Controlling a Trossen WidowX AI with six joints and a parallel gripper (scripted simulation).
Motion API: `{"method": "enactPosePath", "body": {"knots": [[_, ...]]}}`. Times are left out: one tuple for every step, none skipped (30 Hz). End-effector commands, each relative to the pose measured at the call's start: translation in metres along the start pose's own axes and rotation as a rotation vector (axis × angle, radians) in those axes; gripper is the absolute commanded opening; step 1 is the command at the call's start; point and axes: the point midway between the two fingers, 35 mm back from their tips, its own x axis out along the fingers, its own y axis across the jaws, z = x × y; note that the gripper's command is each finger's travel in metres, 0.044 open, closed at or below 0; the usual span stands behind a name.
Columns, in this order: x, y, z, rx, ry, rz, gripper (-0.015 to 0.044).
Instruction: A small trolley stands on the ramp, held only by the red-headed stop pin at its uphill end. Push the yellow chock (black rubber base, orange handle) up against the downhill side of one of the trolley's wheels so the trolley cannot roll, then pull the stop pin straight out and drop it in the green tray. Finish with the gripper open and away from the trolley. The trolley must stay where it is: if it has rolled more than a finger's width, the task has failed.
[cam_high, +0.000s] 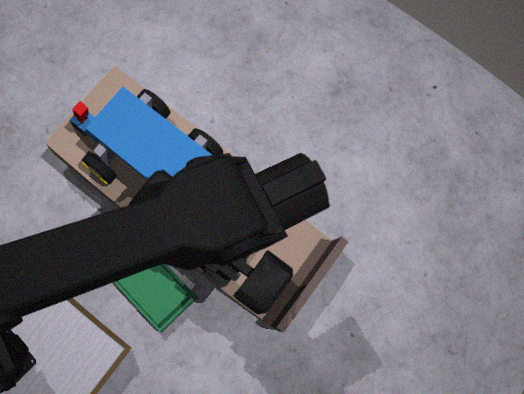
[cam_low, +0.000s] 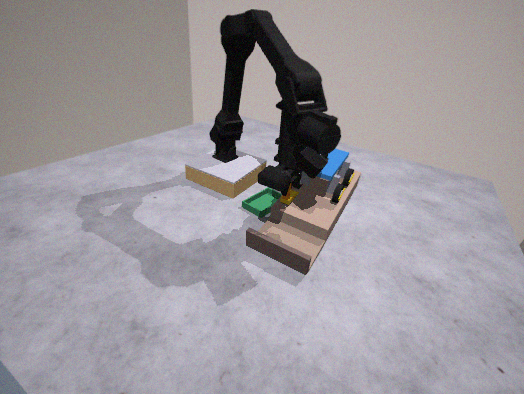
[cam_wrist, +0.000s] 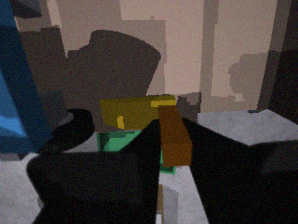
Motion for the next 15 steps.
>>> {"method": "enactPosePath", "body": {"knots": [[0.0, 0.005, 0.0, 0.006, 0.003, 0.005, 0.0], [0.0, 0.006, 0.0, 0.006, 0.003, 0.005, 0.0], [0.0, 0.007, 0.0, 0.006, 0.002, 0.006, 0.0], [0.0, 0.008, 0.0, 0.006, 0.002, 0.006, 0.0], [0.0, 0.009, 0.0, 0.006, 0.002, 0.006, 0.0], [0.0, 0.01, 0.0, 0.006, 0.002, 0.006, 0.0], [0.0, 0.011, 0.001, 0.006, 0.002, 0.006, 0.0], [0.0, 0.012, 0.001, 0.006, 0.002, 0.006, 0.0], [-0.001, 0.013, 0.001, 0.006, 0.002, 0.006, 0.0], [-0.001, 0.014, 0.001, 0.006, 0.002, 0.006, 0.0], [-0.001, 0.015, 0.001, 0.006, 0.002, 0.006, 0.0], [-0.001, 0.016, 0.001, 0.006, 0.002, 0.007, 0.0], [-0.001, 0.017, 0.001, 0.006, 0.002, 0.007, 0.0], [-0.001, 0.013, 0.002, 0.002, 0.0, -0.001, 0.0], [-0.001, 0.013, 0.002, 0.002, 0.0, -0.001, 0.0]]}}
